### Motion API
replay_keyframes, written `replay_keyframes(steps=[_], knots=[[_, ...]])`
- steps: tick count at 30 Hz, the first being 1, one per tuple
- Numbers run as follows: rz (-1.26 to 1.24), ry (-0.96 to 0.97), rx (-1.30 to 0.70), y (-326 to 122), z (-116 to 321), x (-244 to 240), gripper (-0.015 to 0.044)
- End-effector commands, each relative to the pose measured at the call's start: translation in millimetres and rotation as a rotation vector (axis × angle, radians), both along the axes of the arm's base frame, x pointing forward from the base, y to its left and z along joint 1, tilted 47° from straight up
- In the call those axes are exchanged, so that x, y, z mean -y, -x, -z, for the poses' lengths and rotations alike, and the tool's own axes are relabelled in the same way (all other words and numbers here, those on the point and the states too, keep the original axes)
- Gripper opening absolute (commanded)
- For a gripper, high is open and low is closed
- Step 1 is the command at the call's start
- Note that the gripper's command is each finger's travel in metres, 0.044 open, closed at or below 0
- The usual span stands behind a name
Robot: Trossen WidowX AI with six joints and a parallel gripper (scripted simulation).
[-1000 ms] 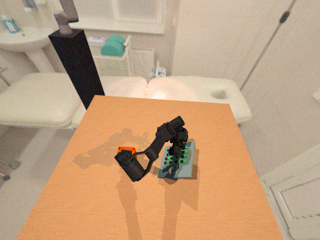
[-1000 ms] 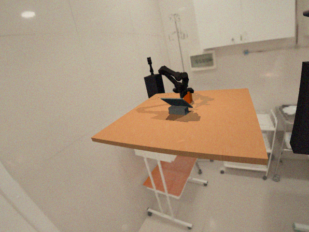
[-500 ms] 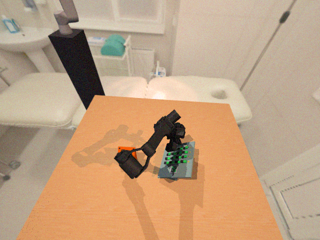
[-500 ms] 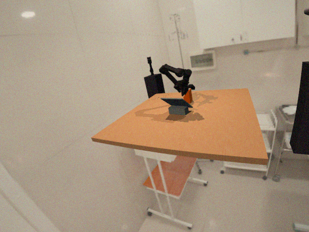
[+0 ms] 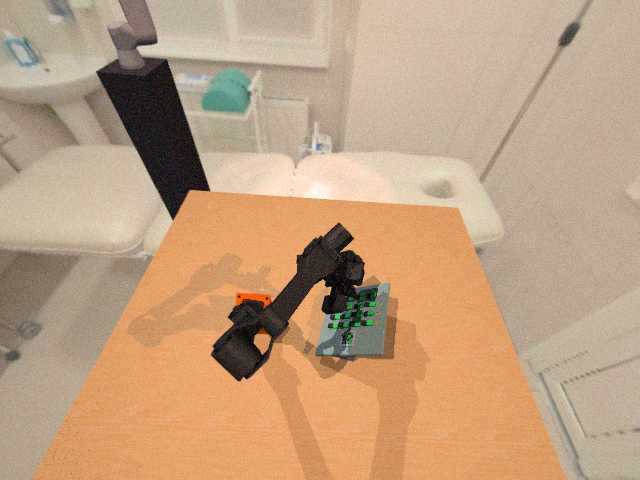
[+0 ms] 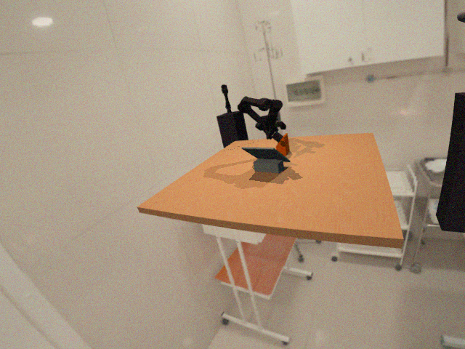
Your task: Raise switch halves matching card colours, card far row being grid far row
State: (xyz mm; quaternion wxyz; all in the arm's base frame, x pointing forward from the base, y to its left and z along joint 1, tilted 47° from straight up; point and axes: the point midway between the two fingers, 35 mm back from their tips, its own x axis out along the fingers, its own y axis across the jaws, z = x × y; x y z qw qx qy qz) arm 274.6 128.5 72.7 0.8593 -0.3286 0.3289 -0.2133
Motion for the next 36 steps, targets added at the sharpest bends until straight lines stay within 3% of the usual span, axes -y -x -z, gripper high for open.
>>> replay_keyframes(steps=[1, 36], knots=[[0.004, 0.008, 0.001, 8, -25, 29, 0.0000], [-0.015, 0.014, 0.022, -30, -4, 68, 0.0000]])
